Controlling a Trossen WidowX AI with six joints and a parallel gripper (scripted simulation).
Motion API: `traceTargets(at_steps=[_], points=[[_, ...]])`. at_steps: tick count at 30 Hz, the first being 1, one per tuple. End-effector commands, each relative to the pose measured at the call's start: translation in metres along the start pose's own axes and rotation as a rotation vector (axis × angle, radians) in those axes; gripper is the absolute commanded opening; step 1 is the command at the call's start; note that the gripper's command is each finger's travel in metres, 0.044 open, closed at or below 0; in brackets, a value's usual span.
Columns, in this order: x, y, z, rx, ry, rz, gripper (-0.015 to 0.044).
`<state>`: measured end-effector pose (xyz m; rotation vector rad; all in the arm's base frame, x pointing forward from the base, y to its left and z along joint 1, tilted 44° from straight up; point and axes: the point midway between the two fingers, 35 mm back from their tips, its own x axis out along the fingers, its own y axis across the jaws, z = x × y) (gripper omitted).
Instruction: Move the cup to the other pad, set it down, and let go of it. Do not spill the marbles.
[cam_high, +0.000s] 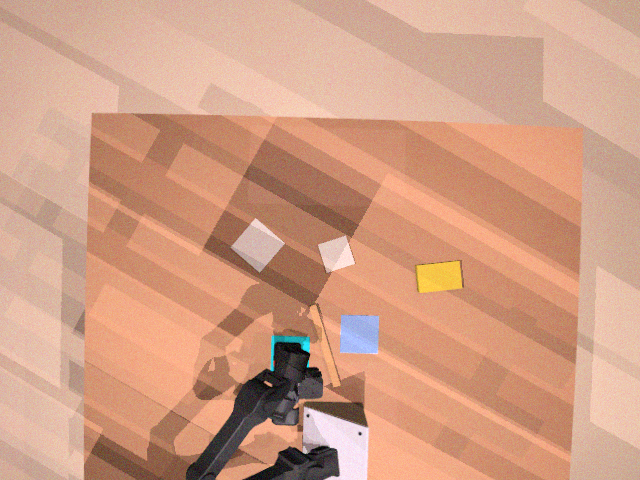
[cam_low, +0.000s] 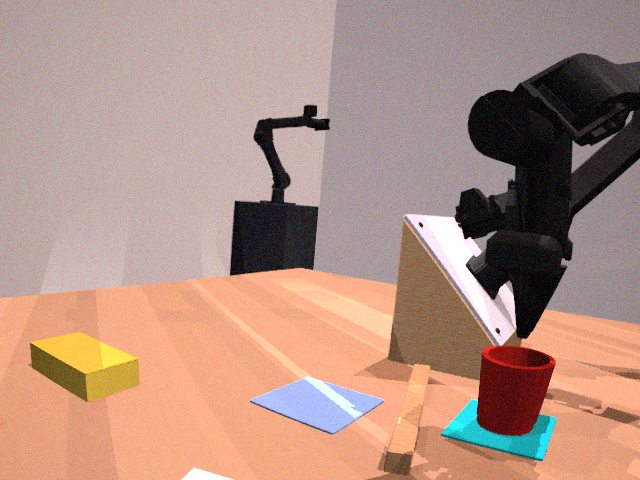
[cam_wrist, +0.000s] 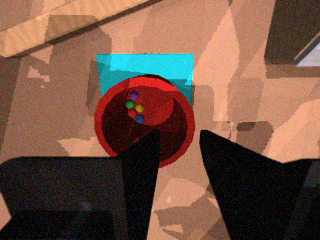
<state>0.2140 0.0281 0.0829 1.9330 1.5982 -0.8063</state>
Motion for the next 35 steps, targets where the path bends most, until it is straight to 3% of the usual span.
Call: traceTargets(at_steps=[1,12,29,35], points=[[0.0,0.0,0.0,0.0,0.0,0.0,0.0154],[-0.006,0.001,0.0,0.0,-0.002,0.0,0.044],[-0.063,0.004,0.001,-0.004,-0.005,-0.002,0.044],[-0.06,0.004,0.001,0.001,-0.003,0.004,0.044]])
